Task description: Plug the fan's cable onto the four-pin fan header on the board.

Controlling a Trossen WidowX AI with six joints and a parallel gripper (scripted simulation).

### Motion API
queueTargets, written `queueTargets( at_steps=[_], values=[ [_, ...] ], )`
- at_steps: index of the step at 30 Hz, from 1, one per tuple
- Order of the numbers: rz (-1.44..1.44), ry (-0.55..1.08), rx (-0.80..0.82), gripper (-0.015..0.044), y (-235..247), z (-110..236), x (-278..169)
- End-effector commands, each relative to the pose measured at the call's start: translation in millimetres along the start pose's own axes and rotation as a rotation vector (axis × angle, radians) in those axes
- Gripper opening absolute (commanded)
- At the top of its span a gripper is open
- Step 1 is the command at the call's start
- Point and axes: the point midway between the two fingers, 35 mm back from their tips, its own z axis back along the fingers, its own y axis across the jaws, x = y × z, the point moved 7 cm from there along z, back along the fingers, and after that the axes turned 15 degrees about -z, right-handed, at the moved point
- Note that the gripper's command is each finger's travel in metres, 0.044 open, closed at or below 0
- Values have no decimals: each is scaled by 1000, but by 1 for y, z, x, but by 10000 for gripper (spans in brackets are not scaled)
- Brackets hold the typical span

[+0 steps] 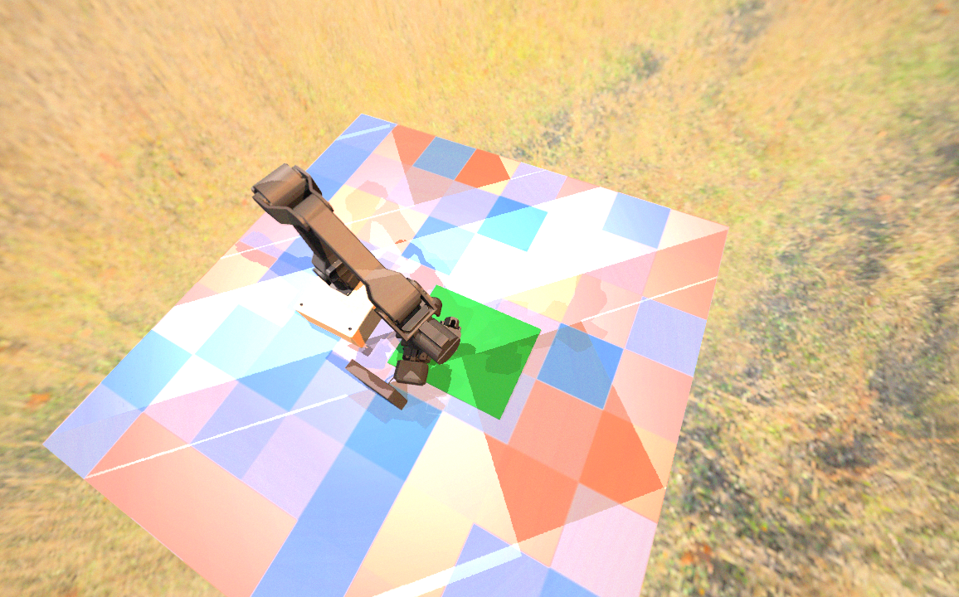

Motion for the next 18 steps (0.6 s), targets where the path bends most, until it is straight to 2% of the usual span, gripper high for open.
queueTargets(
  at_steps=[1, 18],
  values=[
    [132, 3, 5, 0, 3, -3, -10],
    [724, 4, 8, 0, 16, -10, -49]
  ],
)
